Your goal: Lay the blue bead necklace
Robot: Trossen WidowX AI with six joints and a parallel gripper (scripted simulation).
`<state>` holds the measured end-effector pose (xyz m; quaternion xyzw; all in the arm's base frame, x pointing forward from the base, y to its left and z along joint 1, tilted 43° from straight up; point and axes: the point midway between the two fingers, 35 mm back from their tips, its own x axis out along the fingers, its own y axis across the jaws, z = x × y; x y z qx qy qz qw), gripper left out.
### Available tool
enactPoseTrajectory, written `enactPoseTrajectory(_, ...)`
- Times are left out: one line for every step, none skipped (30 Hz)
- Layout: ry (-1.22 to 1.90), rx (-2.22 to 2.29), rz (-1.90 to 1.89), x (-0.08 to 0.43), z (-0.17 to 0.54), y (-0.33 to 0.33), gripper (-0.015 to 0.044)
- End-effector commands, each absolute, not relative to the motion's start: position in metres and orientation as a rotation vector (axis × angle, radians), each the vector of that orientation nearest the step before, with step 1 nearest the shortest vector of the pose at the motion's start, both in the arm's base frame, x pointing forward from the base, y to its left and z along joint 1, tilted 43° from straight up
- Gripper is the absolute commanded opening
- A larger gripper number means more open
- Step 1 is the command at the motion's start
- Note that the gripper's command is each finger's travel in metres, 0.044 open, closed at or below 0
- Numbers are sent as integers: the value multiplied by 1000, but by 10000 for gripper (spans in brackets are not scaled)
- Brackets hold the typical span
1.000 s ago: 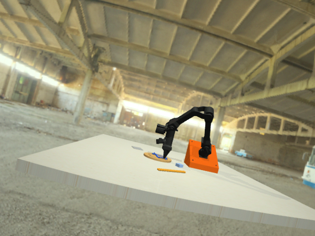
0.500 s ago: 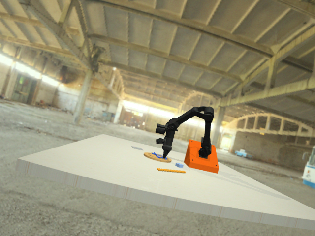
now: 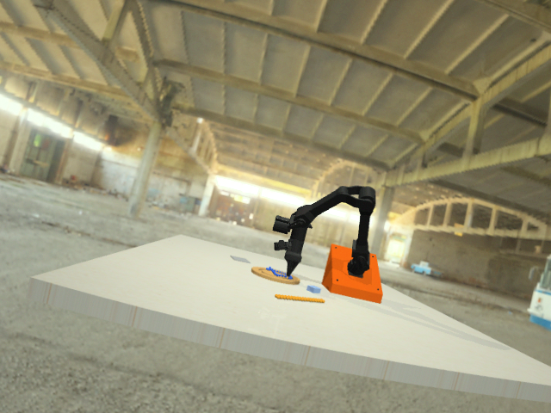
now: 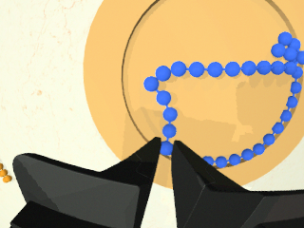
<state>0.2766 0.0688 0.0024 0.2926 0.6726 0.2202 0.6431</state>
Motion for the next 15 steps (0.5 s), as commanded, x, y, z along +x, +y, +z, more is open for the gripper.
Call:
enactPoseTrajectory(1533,667,506,274,7,74,0)
enactPoseTrajectory(1533,667,506,274,7,74,0)
enactPoseTrajectory(1533,667,506,274,7,74,0)
enactPoseTrajectory(1533,667,506,274,7,74,0)
enactPoseTrajectory(1533,667,506,274,7,74,0)
enactPoseTrajectory(1533,667,506,274,7,74,0)
enactPoseTrajectory(1533,667,506,274,7,74,0)
enactPoseTrajectory(1533,667,506,274,6,74,0)
enactPoseTrajectory(1533,667,506,274,5,75,0)
enactPoseTrajectory(1533,667,506,274,4,76,0)
enactPoseTrajectory(1533,667,506,274,3,78,0)
enactPoseTrajectory(1533,668,506,274,2,78,0)
enactPoseTrajectory(1533,668,506,274,1,79,0)
enactPoseTrajectory(1533,668,506,274,1,79,0)
enactPoseTrajectory(1533,668,506,274,1,79,0)
